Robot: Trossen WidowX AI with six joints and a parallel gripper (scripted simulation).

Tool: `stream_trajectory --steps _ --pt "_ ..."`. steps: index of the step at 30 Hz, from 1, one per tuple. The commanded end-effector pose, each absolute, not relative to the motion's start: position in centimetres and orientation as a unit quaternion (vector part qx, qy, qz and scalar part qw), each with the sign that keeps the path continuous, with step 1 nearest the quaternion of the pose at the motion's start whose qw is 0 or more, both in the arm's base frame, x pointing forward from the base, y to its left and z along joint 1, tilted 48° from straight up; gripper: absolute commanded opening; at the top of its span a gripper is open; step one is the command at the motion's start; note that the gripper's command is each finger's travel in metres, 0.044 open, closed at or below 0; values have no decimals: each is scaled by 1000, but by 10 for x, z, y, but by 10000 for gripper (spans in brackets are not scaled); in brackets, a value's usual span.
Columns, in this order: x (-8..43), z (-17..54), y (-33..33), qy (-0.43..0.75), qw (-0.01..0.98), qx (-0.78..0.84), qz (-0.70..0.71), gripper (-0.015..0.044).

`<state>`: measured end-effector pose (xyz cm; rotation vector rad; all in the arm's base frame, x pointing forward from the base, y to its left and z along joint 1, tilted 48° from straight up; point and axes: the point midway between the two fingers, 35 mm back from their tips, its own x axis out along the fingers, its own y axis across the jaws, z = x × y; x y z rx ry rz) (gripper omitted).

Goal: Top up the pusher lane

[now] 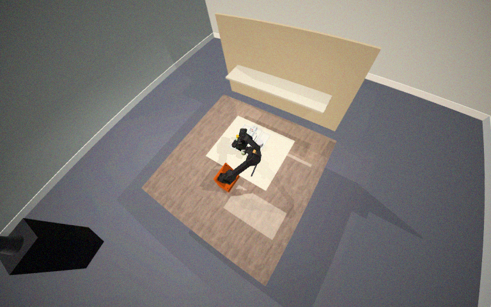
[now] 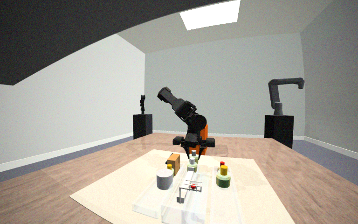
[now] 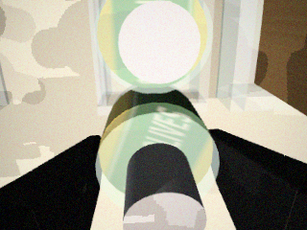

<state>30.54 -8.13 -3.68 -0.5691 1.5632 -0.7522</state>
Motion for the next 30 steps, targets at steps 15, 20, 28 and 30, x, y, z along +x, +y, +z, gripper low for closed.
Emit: stream_trajectory --steps 15,20,28,30 --pt "321 -36 -82 668 620 -245 -329 0" --pt "323 -36 -82 668 620 -245 -329 0" --pt "326 -36 -83 668 621 -245 -329 0" --pt "327 -36 -83 668 621 -245 -329 0"
